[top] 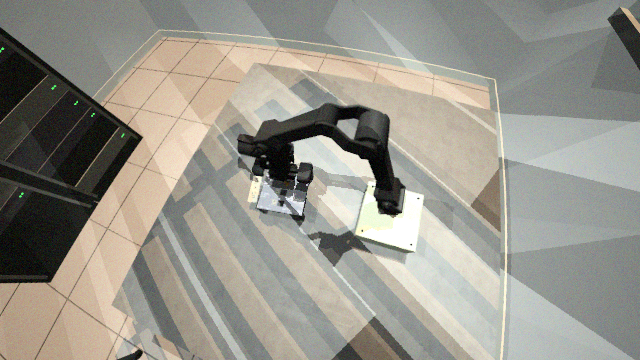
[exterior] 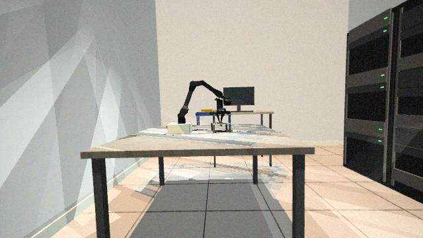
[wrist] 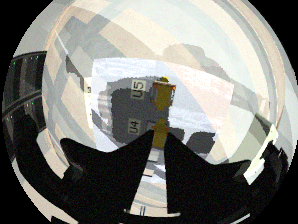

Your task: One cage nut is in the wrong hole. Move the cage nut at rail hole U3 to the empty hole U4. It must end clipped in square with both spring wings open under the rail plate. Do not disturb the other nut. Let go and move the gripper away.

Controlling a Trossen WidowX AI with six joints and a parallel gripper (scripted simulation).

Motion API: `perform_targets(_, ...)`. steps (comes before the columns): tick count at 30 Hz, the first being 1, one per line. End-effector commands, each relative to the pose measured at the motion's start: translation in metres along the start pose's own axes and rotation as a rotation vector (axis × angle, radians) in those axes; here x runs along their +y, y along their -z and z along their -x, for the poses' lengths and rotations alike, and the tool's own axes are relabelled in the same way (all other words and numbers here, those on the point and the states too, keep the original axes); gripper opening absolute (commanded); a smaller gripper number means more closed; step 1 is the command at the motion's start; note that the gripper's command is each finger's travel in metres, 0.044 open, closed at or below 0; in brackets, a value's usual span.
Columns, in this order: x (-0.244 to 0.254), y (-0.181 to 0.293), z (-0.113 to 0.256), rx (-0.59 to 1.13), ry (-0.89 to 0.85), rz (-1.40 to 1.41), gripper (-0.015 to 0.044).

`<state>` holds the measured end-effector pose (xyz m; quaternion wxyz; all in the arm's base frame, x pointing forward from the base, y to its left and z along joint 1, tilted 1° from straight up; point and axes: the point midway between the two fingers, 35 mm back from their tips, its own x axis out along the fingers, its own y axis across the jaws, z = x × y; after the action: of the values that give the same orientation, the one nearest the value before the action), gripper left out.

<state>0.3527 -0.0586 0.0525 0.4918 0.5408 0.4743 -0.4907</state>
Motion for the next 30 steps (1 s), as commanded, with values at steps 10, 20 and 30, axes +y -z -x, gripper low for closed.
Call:
perform_targets(10, 0.0026, -0.0007, 0.0010, -0.006, 0.009, -0.006, 0.0036)
perform_targets(20, 0.0036, -0.0007, 0.0011, -0.005, 0.009, -0.006, 0.0036)
perform_targets(30, 0.0033, -0.0007, 0.0008, -0.005, 0.009, -0.006, 0.0036)
